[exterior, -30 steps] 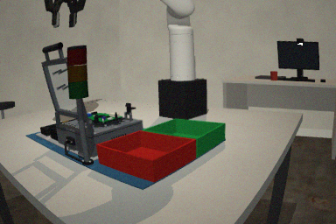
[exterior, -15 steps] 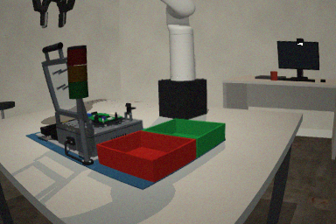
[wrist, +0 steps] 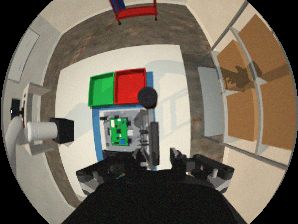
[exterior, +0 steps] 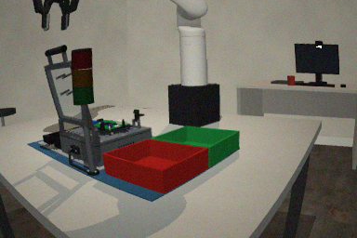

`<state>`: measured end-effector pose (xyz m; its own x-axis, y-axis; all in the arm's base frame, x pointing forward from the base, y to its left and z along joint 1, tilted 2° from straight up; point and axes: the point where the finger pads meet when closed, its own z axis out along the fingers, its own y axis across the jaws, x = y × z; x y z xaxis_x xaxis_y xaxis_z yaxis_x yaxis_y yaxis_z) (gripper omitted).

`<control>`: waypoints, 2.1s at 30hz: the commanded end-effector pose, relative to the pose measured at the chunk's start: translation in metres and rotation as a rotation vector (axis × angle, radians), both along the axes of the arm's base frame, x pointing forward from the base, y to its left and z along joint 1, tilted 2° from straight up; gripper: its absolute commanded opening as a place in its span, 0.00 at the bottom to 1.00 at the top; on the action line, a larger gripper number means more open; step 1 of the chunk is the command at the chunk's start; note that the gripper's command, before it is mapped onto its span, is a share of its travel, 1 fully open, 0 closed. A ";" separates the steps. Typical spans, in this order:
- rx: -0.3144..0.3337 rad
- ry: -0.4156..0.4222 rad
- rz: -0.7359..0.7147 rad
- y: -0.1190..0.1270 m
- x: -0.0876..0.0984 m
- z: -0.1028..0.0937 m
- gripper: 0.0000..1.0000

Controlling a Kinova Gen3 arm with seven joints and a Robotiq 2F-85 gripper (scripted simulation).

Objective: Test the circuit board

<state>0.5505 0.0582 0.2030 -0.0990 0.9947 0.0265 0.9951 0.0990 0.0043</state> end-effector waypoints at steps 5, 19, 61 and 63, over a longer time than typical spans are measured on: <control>-0.007 0.002 0.011 0.000 -0.001 -0.010 0.50; -0.007 0.002 0.011 0.000 -0.001 -0.018 0.50; -0.006 0.002 0.012 0.004 0.000 -0.061 0.50; -0.006 0.002 0.012 0.004 0.000 -0.062 0.50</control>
